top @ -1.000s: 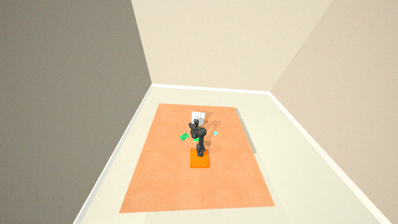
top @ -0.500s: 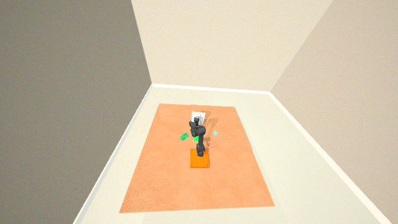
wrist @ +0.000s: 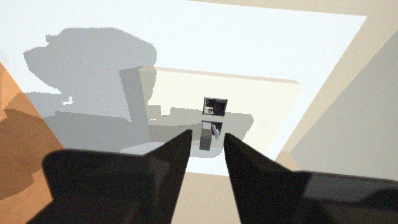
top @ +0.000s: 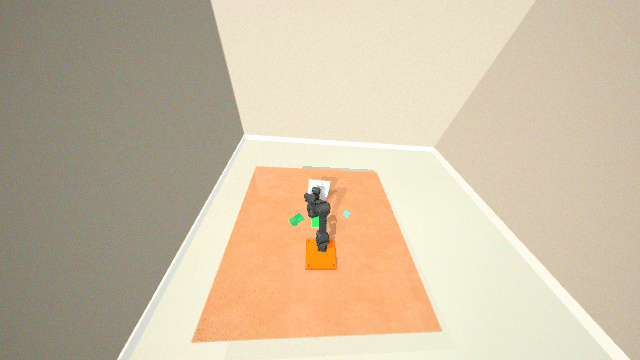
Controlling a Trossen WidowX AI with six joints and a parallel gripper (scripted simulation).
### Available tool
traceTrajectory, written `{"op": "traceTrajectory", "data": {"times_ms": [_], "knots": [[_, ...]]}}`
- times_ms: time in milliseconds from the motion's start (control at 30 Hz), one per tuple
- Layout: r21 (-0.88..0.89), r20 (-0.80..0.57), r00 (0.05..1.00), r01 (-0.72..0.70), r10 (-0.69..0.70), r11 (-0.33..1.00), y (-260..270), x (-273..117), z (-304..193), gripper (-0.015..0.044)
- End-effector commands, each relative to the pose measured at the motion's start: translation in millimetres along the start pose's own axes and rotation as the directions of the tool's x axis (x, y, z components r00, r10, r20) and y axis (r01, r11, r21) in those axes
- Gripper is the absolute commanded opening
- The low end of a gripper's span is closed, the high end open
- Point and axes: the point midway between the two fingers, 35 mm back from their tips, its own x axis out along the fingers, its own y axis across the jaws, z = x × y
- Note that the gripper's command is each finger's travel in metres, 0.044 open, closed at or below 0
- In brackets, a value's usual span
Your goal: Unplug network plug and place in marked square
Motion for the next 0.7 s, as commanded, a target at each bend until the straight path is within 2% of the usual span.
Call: {"op": "traceTrajectory", "data": {"times_ms": [0,433,667], "knots": [[0.005,0.004,1.000,-0.001,0.001,1.000,0.5,2.4,1.9,0.0090],[0.005,0.004,1.000,-0.001,0.001,1.000,0.5,2.4,1.9,0.0004],[0.005,0.004,1.000,-0.001,0.001,1.000,0.5,-0.1,1.0,0.0000]]}}
